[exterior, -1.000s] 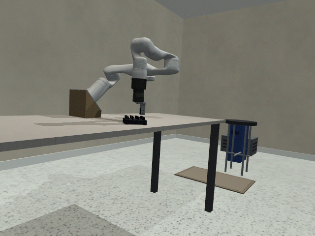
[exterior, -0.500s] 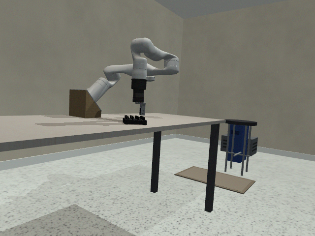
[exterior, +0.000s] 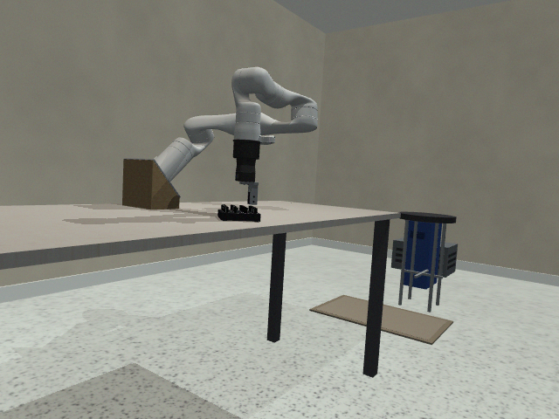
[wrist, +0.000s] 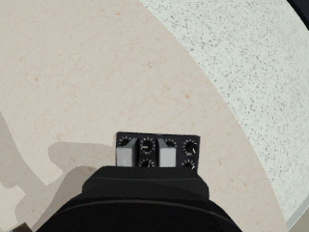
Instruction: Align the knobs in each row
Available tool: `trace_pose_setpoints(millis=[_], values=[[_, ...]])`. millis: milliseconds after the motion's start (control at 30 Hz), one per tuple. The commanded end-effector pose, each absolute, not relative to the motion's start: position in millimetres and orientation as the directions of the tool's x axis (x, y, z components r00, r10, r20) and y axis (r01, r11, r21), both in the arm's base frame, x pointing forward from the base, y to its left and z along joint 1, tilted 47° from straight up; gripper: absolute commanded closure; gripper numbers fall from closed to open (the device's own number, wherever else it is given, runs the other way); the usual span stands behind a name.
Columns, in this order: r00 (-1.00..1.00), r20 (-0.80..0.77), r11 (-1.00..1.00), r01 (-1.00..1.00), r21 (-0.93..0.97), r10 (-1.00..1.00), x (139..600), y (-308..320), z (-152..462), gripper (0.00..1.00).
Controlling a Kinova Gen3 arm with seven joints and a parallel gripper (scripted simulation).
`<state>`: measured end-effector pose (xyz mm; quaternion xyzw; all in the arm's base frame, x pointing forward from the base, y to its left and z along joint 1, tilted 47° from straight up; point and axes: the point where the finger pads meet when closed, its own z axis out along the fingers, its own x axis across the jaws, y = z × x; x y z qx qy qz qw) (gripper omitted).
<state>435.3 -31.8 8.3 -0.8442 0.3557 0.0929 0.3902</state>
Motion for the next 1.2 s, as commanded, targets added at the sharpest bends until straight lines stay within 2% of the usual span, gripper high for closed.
trace_pose_setpoints(millis=[0, 1167], values=[[0.730, -0.433, -0.442, -0.673, -0.593, -0.529, 435.6, -32.6, 8.8, 0.54], [0.730, -0.433, -0.442, -0.673, -0.593, -0.529, 437.0, -24.1, 0.9, 0.54]])
